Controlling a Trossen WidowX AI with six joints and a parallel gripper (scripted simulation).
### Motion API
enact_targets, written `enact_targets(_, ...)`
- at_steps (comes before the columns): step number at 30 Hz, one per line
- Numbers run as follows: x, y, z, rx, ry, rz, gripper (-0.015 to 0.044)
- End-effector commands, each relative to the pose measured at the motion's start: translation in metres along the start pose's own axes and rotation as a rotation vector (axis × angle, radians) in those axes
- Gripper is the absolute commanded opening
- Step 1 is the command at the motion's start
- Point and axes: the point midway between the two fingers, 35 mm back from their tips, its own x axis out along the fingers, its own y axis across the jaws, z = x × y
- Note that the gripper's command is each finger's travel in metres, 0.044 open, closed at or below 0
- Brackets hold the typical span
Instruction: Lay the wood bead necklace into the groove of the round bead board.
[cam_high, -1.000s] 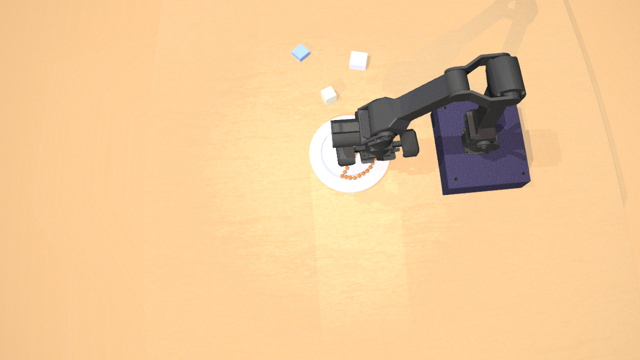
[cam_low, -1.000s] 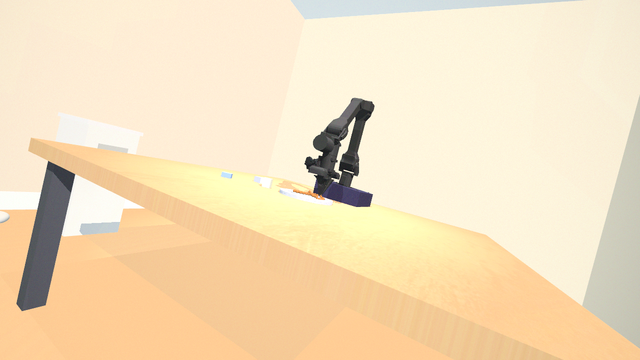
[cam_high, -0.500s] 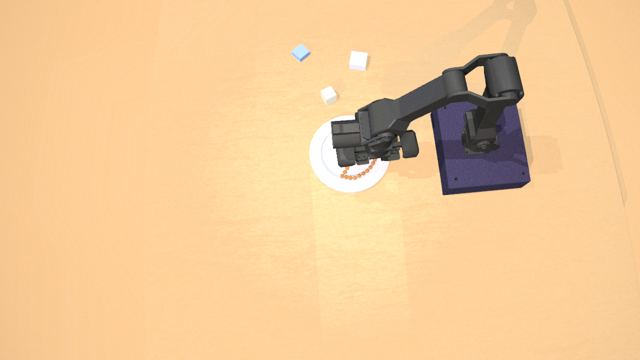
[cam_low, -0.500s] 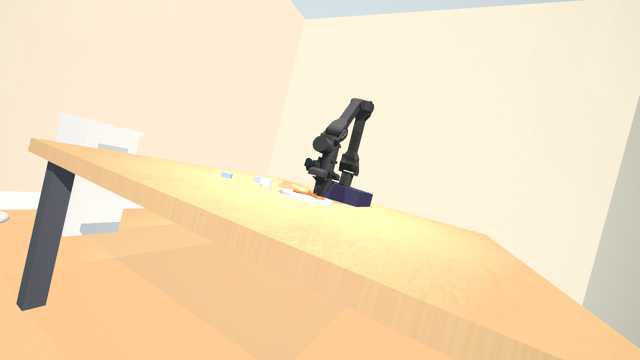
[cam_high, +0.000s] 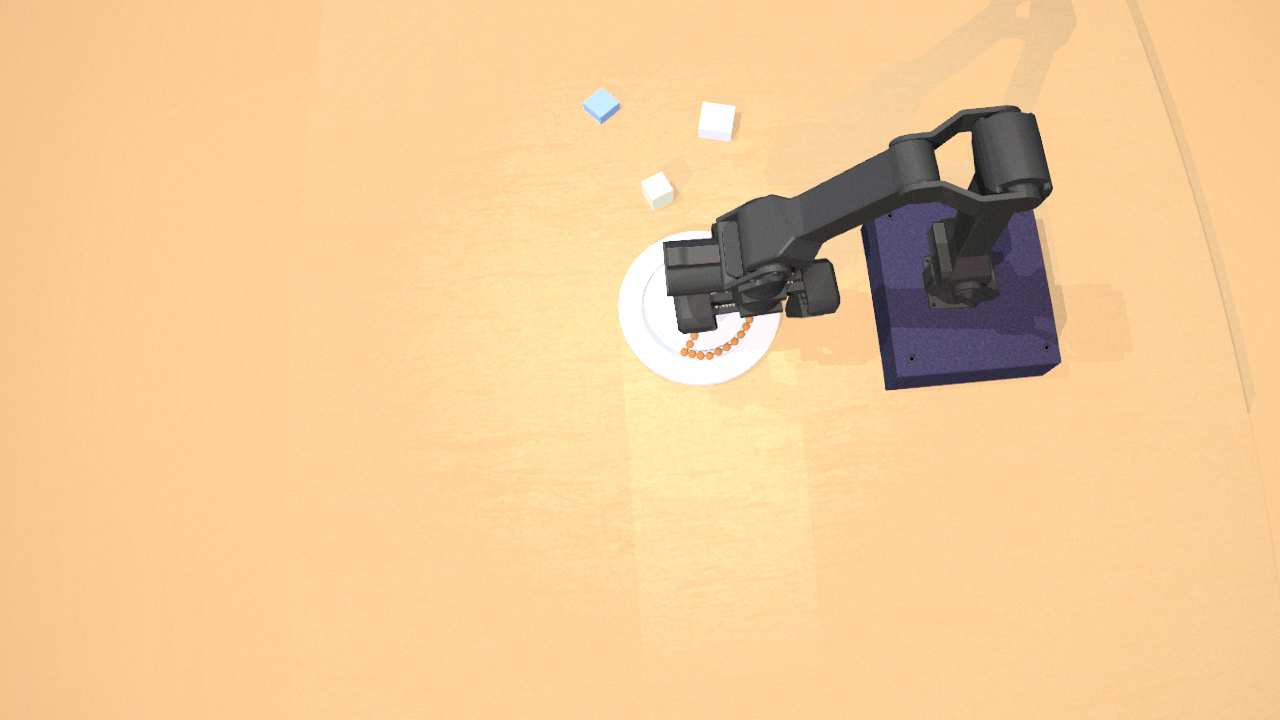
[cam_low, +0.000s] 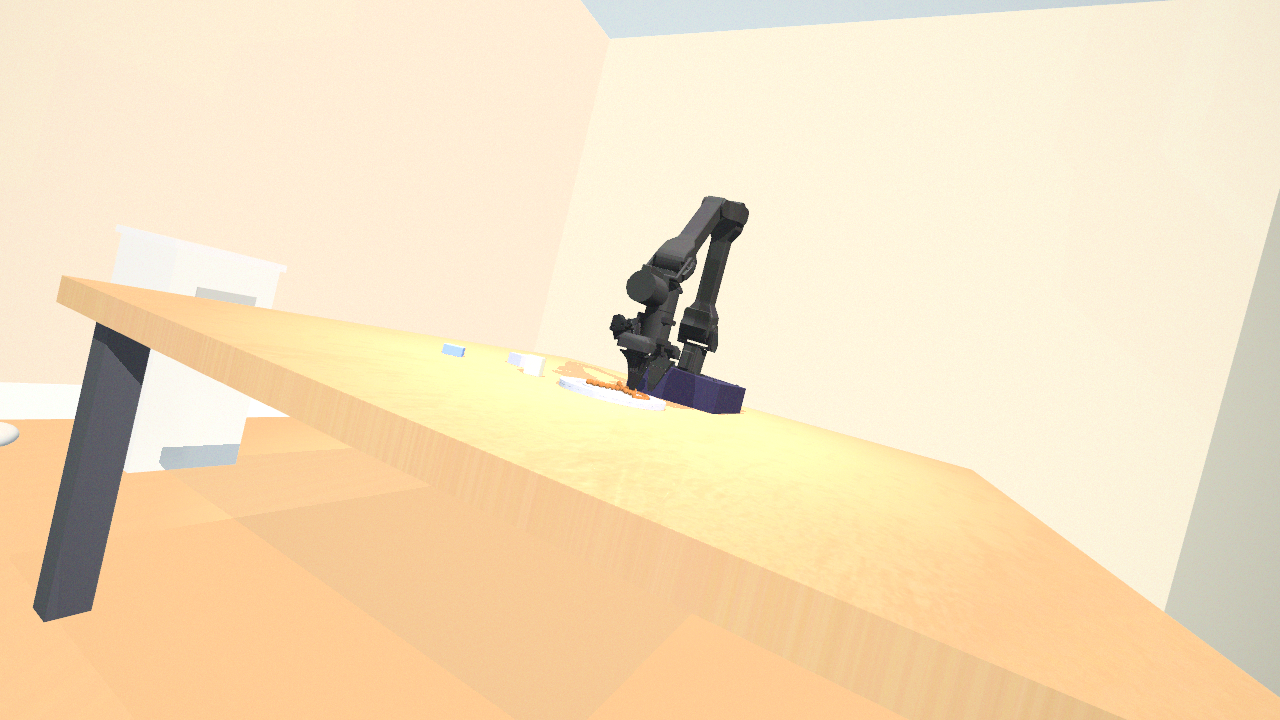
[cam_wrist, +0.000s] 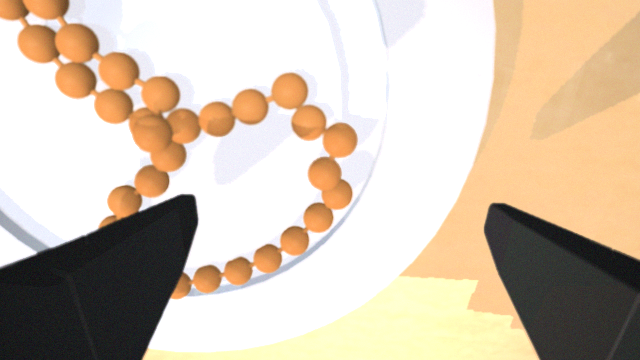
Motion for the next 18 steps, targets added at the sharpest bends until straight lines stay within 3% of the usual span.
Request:
enact_targets(1,-0.002,0.001,0.0,0.003,-0.003,0.003,0.044)
enact_targets(12,-0.002,0.001,0.0,0.003,-0.003,0.003,0.044)
enact_targets(18,-0.03,0.005,0.01,-0.01,-0.004,0.003,0.0282)
